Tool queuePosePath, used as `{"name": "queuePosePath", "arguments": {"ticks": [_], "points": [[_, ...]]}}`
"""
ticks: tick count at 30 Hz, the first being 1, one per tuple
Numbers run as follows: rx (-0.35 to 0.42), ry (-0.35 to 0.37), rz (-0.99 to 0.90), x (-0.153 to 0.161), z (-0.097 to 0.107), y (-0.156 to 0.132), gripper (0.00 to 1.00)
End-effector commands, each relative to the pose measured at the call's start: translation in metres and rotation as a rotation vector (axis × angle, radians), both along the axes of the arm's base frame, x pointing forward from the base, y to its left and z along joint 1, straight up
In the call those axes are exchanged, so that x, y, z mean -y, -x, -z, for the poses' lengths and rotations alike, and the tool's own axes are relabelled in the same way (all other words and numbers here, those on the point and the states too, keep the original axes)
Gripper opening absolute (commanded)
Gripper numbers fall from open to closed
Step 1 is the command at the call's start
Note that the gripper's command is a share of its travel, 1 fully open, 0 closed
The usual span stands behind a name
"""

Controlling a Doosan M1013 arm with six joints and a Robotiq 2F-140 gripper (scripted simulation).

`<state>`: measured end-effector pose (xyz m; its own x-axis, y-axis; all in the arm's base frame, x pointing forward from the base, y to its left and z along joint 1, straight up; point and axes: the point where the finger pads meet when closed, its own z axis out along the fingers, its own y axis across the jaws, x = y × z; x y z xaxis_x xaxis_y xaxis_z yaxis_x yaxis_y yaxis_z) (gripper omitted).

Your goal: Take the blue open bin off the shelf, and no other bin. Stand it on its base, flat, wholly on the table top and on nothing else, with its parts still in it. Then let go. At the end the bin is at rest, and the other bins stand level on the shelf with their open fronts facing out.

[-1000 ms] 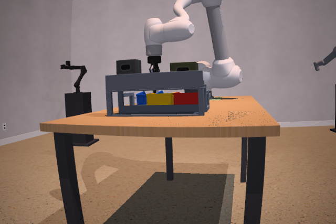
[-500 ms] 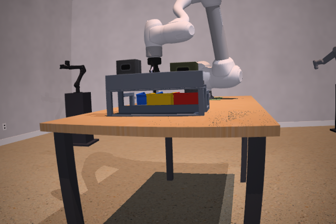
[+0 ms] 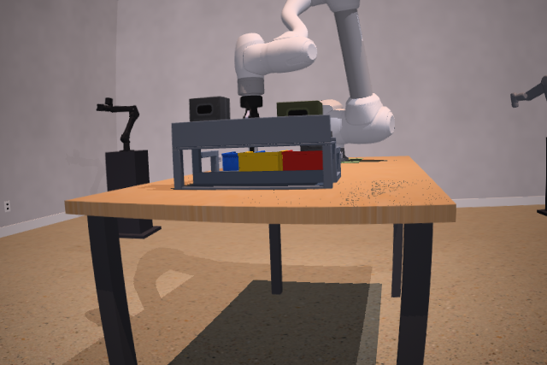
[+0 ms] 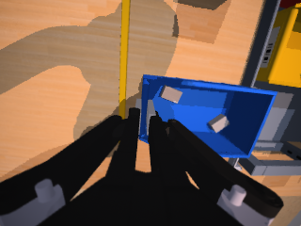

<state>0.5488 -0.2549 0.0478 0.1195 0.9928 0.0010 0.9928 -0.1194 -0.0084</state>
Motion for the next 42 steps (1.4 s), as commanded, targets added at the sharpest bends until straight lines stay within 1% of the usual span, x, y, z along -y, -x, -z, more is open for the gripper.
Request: {"name": "queuePosePath", "arguments": {"ticks": [1, 4, 5, 42], "points": [[0.0, 0.0, 0.0, 0.0, 0.0, -0.0002, 0.0], [0.0, 0.0, 0.0, 0.0, 0.0, -0.0002, 0.0], [0.0, 0.0, 0.0, 0.0, -0.0001, 0.0, 0.57], [0.0, 0.0, 0.0, 0.0, -0.0001, 0.0, 0.57]]}}
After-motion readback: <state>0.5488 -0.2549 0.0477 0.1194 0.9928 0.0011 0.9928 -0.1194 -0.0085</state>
